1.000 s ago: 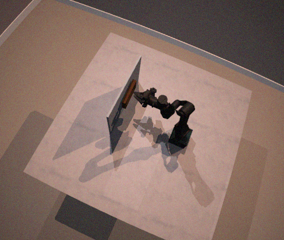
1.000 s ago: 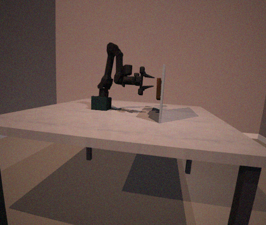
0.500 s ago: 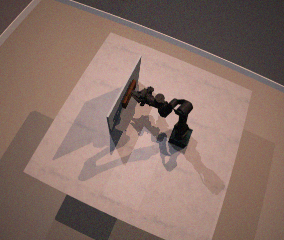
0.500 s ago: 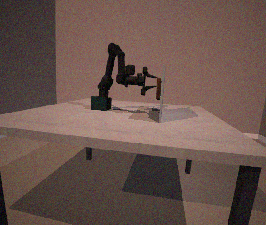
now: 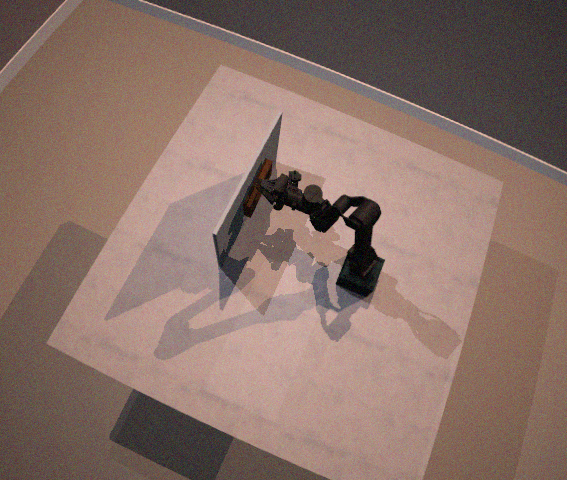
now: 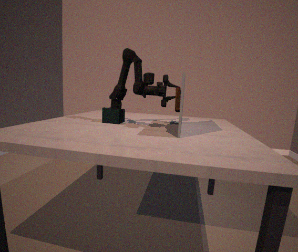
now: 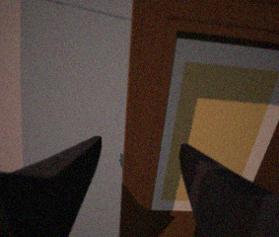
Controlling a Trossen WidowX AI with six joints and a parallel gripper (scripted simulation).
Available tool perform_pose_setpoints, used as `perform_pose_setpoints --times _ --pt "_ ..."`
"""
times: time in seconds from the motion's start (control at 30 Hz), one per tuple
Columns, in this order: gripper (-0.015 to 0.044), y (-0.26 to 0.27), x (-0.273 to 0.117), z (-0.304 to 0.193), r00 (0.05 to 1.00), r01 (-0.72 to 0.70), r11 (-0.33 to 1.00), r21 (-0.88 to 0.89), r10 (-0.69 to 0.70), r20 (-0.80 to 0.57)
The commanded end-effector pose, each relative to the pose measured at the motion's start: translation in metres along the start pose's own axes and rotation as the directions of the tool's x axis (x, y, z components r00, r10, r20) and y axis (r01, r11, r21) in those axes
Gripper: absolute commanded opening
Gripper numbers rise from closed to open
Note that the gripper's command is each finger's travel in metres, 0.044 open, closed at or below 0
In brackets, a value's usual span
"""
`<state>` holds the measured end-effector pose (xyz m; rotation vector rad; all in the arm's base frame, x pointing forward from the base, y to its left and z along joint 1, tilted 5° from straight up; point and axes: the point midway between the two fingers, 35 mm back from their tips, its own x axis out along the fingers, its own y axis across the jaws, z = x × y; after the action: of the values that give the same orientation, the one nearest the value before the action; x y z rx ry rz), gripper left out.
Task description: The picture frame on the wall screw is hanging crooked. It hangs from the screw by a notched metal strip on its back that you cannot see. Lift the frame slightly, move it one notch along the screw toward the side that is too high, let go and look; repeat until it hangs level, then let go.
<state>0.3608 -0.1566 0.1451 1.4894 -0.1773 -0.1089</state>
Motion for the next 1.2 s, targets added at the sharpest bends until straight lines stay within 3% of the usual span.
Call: perform_pose_setpoints --times 0.0,1.0,1.17 --pt "0.0260 0.0005 0.0018 0.0010 1.000 -0.001 1.000 -0.007 0.001 0.006" --pt "0.0260 0.0005 0.0019 0.0016 1.000 -0.001 1.000 -0.007 0.001 0.006" --pt "0.0227 0.0005 0.0019 0.0016 1.000 -0.001 1.000 -0.007 0.001 0.006"
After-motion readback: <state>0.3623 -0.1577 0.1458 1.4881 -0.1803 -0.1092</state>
